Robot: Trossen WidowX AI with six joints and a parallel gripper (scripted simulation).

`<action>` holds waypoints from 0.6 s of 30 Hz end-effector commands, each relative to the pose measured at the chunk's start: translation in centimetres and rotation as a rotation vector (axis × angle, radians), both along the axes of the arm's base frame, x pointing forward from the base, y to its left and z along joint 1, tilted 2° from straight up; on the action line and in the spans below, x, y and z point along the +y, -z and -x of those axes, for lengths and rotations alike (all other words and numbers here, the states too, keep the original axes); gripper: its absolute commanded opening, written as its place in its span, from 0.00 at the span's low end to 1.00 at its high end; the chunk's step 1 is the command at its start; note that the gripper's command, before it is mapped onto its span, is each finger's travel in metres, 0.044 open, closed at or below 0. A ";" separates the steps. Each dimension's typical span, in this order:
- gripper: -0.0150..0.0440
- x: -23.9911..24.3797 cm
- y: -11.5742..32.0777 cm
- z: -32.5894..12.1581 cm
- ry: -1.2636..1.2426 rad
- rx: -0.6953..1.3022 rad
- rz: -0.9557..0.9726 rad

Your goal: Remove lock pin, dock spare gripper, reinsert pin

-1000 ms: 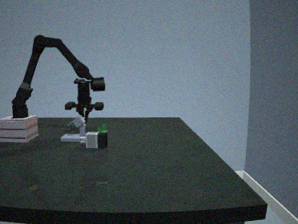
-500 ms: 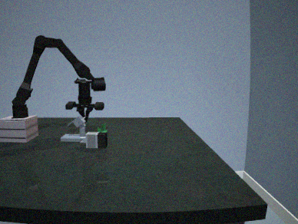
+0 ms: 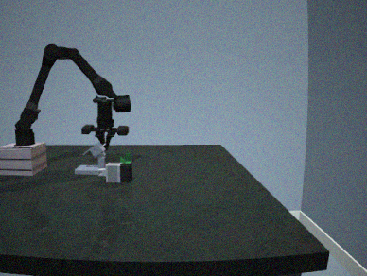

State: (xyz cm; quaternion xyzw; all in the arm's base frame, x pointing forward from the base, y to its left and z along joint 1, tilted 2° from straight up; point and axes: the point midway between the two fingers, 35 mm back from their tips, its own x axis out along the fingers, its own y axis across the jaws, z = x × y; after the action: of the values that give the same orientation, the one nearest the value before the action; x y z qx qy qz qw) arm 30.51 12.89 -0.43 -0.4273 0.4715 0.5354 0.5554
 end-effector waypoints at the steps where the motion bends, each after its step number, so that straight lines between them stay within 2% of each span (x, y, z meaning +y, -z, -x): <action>1: 0.25 0.4 -0.3 -0.3 0.004 -0.002 0.000; 18: 0.25 1.5 -0.6 -0.3 0.004 0.009 0.002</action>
State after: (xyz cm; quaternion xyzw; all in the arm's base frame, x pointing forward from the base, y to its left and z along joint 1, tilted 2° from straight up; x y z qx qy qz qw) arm 30.62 14.14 -0.06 -0.4250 0.4752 0.5374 0.5520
